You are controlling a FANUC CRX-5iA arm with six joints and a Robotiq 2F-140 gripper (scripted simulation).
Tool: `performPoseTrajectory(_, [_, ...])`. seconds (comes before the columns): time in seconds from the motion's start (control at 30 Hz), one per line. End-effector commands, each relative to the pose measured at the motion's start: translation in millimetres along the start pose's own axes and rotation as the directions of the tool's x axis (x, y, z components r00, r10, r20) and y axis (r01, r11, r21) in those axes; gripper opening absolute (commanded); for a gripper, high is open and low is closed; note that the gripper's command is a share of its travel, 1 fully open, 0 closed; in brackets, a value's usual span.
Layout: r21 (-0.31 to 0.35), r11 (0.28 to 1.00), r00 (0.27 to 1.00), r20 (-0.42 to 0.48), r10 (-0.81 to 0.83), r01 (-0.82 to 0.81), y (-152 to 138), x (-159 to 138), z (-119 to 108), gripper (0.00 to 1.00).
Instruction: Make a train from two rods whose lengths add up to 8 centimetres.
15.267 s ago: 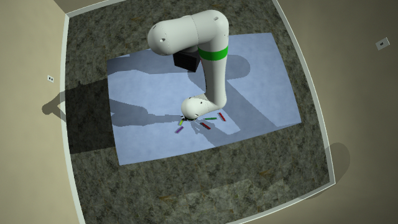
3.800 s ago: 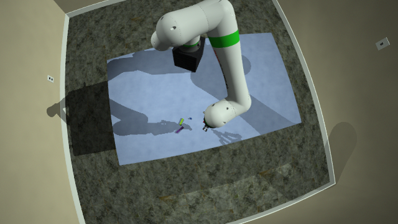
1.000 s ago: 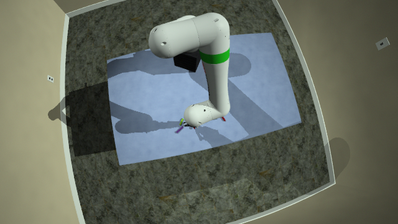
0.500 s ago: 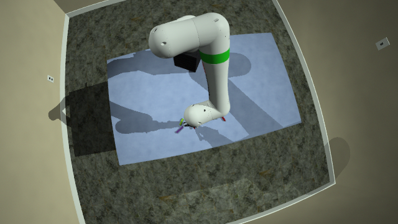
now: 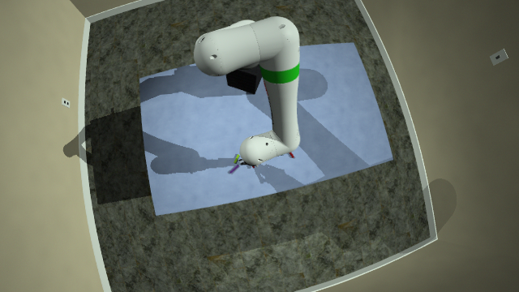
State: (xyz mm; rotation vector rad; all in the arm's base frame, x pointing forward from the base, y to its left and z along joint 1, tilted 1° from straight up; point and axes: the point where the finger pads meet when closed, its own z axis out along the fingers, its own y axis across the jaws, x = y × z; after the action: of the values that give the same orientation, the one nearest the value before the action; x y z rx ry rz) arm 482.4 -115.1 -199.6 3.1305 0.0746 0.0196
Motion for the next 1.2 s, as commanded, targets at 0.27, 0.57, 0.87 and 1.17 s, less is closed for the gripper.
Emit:
performPoseTrajectory(0.27, [0.000, 1.000, 1.000, 0.000, 0.000, 0.000, 0, 0, 6, 0.03])
performPoseTrajectory(0.57, [0.000, 1.000, 1.000, 0.000, 0.000, 0.000, 0, 0, 11, 0.03])
performPoseTrajectory(0.87, [0.000, 1.000, 1.000, 0.000, 0.000, 0.000, 0, 0, 11, 0.03])
performPoseTrajectory(1.17, [0.000, 1.000, 1.000, 0.000, 0.000, 0.000, 0, 0, 11, 0.03])
